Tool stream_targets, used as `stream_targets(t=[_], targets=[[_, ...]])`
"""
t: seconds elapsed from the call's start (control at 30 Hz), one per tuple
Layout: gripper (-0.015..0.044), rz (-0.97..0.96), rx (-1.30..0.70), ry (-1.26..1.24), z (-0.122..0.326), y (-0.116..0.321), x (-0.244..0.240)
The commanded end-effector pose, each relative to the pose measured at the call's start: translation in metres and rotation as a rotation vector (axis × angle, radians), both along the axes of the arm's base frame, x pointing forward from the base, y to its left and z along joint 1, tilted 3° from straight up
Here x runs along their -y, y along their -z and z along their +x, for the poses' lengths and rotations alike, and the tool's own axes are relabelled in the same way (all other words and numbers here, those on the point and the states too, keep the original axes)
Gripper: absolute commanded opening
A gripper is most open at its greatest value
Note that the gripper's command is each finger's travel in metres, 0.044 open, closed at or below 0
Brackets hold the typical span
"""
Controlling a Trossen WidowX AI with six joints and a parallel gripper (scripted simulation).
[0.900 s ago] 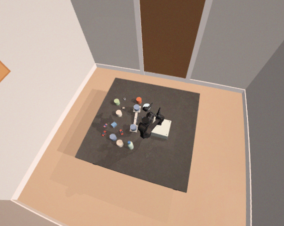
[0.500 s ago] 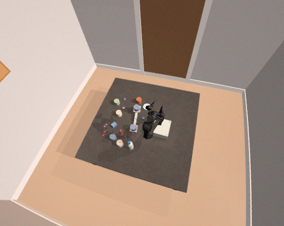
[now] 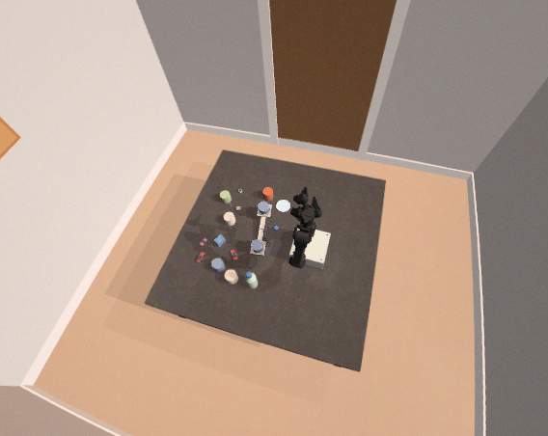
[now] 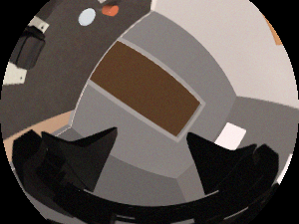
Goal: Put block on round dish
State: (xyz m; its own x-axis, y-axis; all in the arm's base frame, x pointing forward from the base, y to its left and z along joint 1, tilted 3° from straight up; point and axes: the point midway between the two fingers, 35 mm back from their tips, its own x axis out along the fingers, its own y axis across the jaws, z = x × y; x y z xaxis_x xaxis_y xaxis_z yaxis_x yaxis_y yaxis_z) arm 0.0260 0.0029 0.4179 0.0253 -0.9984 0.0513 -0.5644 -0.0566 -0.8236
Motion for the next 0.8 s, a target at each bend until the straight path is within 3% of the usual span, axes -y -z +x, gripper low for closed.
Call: stream_targets(t=[0.0, 0.77], targets=[[0.0440, 0.076, 0.123, -0.095, 0.000, 0.009, 0.022], [0.0440, 0.550, 0.633, -0.418, 0.042, 0.070, 0.096]])
